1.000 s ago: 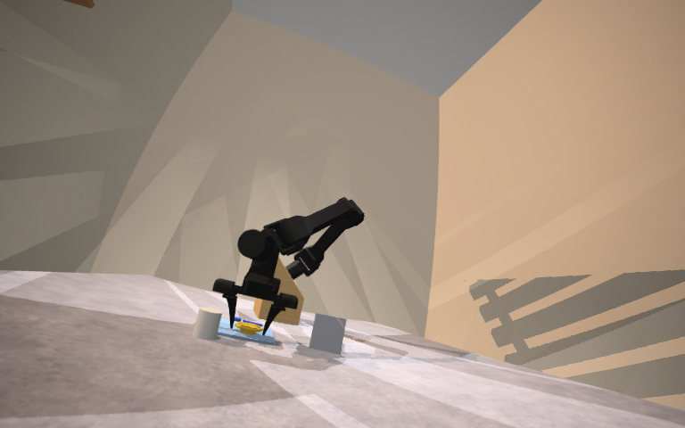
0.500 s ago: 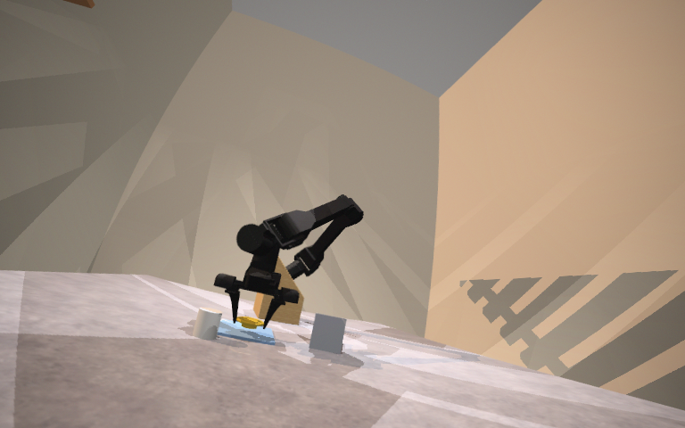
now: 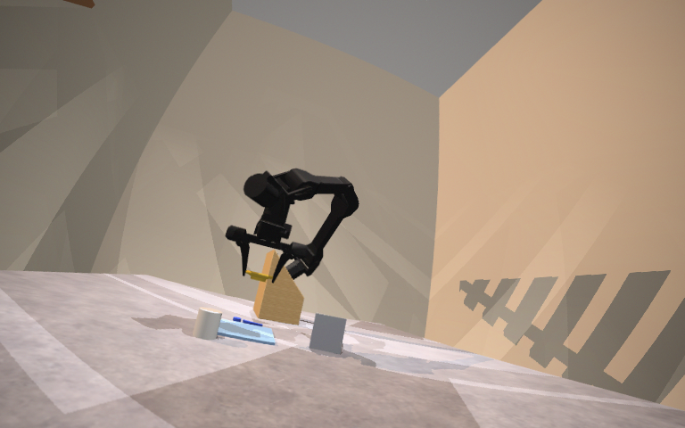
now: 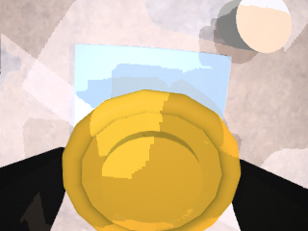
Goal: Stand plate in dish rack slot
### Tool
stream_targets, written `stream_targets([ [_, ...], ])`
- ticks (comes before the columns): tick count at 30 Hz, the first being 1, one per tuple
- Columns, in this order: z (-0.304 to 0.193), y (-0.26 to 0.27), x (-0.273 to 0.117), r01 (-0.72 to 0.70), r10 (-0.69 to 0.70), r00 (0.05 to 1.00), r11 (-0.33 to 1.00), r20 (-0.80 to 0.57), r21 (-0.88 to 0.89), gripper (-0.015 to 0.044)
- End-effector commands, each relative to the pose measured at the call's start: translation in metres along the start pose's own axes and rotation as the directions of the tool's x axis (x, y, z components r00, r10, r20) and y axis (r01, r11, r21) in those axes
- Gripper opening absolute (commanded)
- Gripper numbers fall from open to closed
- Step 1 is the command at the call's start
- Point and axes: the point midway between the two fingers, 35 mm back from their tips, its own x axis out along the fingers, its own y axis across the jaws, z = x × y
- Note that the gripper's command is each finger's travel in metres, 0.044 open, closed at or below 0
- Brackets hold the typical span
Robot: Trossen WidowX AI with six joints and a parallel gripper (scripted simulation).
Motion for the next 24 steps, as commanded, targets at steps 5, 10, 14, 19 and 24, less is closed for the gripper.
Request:
stream_targets([
  [5, 0.001, 0.000, -0.047, 0.003, -0.003, 1.000, 1.000, 0.004, -0.009, 0.0000],
  [10, 0.000, 0.000, -0.054, 0.002, -0.002, 1.000, 1.000, 0.003, -0.010, 0.0000],
  [14, -0.001, 0.014, -0.056, 0.004, -0.004, 1.000, 0.997, 0.003, 0.076, 0.0000],
  [19, -0.004, 0.040, -0.061, 0.007, -0.008, 1.000, 0.969, 0.004, 0.247, 0.0000],
  [24, -0.009, 0.065, -0.063, 0.014, -0.016, 1.000, 0.917, 0.003, 0.400, 0.0000],
])
